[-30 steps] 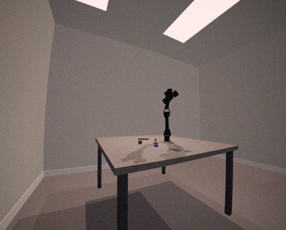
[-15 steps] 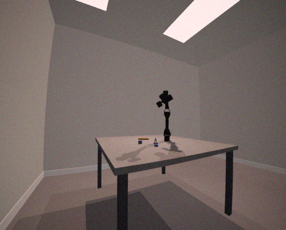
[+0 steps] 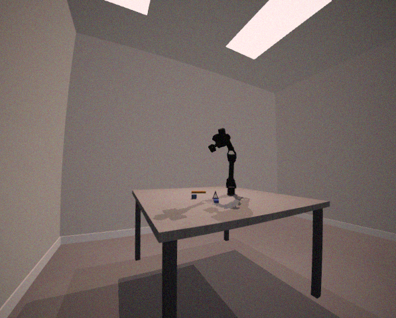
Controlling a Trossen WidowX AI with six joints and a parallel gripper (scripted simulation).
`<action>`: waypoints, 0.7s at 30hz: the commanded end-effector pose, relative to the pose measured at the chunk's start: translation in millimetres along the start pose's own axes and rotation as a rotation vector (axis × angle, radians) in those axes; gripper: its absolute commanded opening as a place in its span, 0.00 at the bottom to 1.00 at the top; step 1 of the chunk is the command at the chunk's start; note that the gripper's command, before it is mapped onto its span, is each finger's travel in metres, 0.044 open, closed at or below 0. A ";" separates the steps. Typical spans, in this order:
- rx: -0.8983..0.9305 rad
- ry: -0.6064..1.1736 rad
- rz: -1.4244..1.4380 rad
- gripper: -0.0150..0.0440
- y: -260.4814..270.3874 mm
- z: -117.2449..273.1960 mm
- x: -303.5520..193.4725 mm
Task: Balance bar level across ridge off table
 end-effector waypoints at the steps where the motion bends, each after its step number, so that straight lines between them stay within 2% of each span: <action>1: -0.059 0.045 0.015 0.79 -17.6 -14.0 -6.6; 21: -0.314 0.239 0.011 0.79 -117.8 -48.0 -33.4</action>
Point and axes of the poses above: the point midway between the two fingers, 35 mm back from their tips, its own z axis back along the fingers, its own y axis across the jaws, x = y × z, the point moved 8 cm from there along z, back along the fingers, and after that the axes turned 7 degrees about z, right-handed, at the moved point
